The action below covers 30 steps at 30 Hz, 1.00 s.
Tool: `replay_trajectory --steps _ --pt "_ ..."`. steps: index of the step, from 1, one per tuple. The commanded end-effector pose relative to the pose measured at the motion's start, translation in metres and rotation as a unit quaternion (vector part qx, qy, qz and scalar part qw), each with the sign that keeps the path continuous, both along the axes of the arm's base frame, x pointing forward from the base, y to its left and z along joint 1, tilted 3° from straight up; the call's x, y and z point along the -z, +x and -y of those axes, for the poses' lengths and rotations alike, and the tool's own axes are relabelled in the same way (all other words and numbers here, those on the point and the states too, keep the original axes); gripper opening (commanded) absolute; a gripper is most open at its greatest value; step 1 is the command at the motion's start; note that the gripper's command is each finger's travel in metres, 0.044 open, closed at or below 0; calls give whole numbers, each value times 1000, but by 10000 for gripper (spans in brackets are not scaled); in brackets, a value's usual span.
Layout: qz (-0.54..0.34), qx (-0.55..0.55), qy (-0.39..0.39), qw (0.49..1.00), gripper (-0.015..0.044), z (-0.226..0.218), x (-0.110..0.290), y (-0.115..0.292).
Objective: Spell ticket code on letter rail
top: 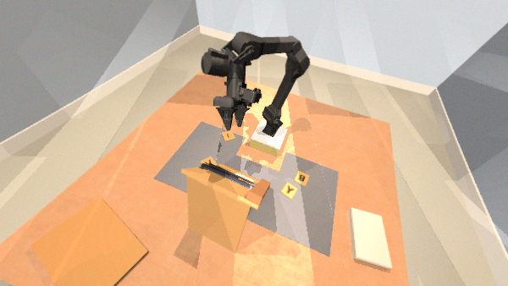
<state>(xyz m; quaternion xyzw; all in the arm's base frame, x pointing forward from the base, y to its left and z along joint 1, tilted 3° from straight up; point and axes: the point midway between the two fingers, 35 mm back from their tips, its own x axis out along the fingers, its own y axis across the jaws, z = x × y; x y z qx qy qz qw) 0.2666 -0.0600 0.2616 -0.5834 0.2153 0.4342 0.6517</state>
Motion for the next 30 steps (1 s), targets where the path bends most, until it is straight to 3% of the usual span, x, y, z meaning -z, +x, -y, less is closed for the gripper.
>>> replay_trajectory --steps 1,16,17,20,30 --pt "53 -53 -33 997 440 -1 -15 -11" --pt "53 -53 -33 997 440 -1 -15 -11" --pt "51 -56 -33 997 414 -2 -14 -10" --pt "26 -103 -41 993 340 -21 7 4" --pt "-67 -308 -107 943 340 -125 101 30"
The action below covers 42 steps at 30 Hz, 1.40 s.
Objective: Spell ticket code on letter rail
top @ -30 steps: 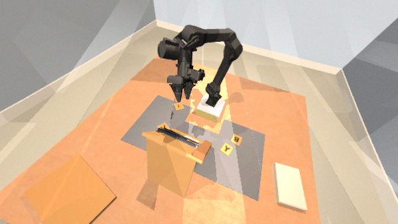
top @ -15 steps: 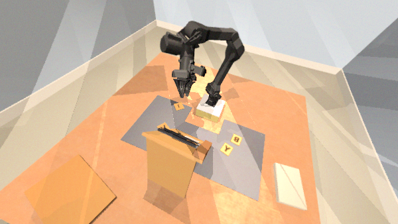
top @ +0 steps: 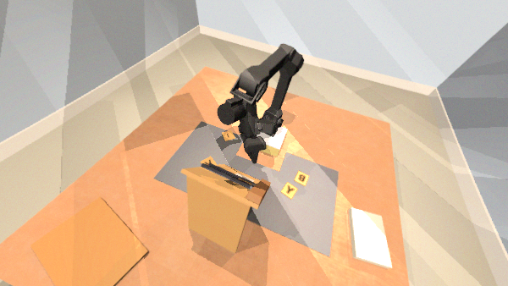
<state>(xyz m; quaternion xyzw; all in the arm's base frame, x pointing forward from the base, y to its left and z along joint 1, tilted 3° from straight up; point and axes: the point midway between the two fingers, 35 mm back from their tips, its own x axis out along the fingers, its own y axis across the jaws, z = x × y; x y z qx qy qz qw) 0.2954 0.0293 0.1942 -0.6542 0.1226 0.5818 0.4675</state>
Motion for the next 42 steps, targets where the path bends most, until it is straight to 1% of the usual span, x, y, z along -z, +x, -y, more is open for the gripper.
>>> replay_trajectory --steps 1,7,12,15,24,31,42 --pt "-38 -85 -43 995 340 -47 43 0" --pt "-67 -211 -116 968 340 -113 102 -21" --pt "-75 -314 -183 929 340 -160 149 -56" --pt "-72 -359 -215 905 340 -178 169 -76" --pt "-72 -362 -217 903 340 -183 172 -74" --pt "-72 -362 -217 903 340 -185 204 -73" --pt "-72 -362 -217 903 340 -186 204 -73"
